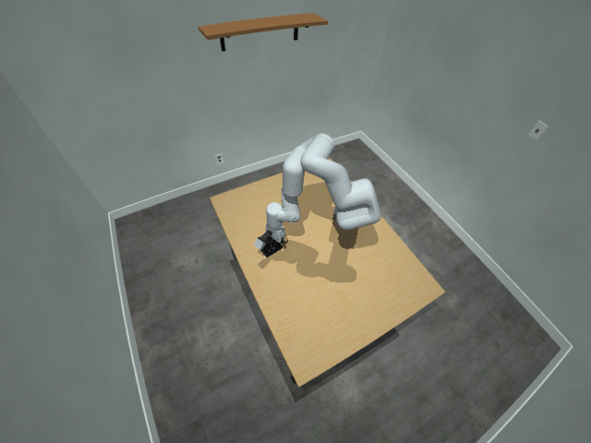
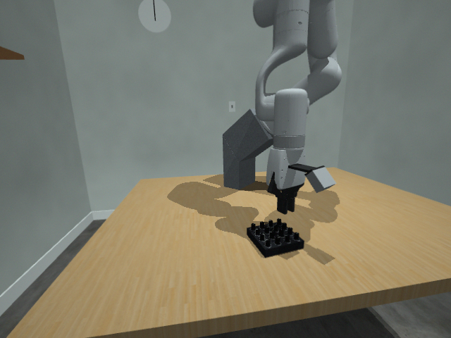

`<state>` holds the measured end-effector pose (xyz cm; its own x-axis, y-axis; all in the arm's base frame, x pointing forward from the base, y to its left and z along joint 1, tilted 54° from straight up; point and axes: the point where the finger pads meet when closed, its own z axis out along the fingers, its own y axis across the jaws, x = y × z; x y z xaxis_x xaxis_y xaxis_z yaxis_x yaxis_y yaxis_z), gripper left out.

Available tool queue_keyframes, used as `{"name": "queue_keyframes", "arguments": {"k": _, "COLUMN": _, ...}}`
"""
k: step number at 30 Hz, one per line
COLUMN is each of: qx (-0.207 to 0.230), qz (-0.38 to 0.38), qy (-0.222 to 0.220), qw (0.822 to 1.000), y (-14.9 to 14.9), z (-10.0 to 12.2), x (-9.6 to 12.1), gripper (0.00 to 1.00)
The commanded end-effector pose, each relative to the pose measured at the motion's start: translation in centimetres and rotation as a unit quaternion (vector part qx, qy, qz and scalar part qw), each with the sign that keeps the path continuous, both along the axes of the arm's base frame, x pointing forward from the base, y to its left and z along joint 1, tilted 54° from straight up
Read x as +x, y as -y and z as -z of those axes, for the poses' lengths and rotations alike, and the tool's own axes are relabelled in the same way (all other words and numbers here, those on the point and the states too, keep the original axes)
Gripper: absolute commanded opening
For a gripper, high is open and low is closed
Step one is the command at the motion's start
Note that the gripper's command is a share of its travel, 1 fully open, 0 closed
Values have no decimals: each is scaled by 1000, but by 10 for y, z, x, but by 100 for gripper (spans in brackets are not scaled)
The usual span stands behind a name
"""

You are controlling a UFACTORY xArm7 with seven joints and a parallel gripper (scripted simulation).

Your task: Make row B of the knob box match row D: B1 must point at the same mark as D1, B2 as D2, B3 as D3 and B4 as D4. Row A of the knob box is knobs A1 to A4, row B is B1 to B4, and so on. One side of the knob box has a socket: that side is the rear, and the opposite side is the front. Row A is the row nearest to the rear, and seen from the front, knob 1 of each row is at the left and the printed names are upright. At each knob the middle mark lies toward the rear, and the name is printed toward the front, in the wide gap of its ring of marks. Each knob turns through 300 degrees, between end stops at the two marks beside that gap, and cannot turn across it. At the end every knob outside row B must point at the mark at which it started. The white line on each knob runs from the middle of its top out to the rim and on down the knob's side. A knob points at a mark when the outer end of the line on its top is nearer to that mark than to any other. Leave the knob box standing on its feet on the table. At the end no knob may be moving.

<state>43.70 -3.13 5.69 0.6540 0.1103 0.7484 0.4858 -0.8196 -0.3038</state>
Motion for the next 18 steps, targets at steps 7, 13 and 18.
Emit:
{"name": "queue_keyframes", "arguments": {"k": 7, "qx": -1, "qz": 1, "qy": 0, "qw": 1000, "y": -5, "z": 7, "x": 8, "gripper": 19}}
{"name": "queue_keyframes", "arguments": {"k": 13, "qx": -1, "qz": 1, "qy": 0, "qw": 1000, "y": -10, "z": 12, "x": 12, "gripper": 19}}
{"name": "queue_keyframes", "arguments": {"k": 18, "qx": -1, "qz": 1, "qy": 0, "qw": 1000, "y": -13, "z": 15, "x": 15, "gripper": 19}}
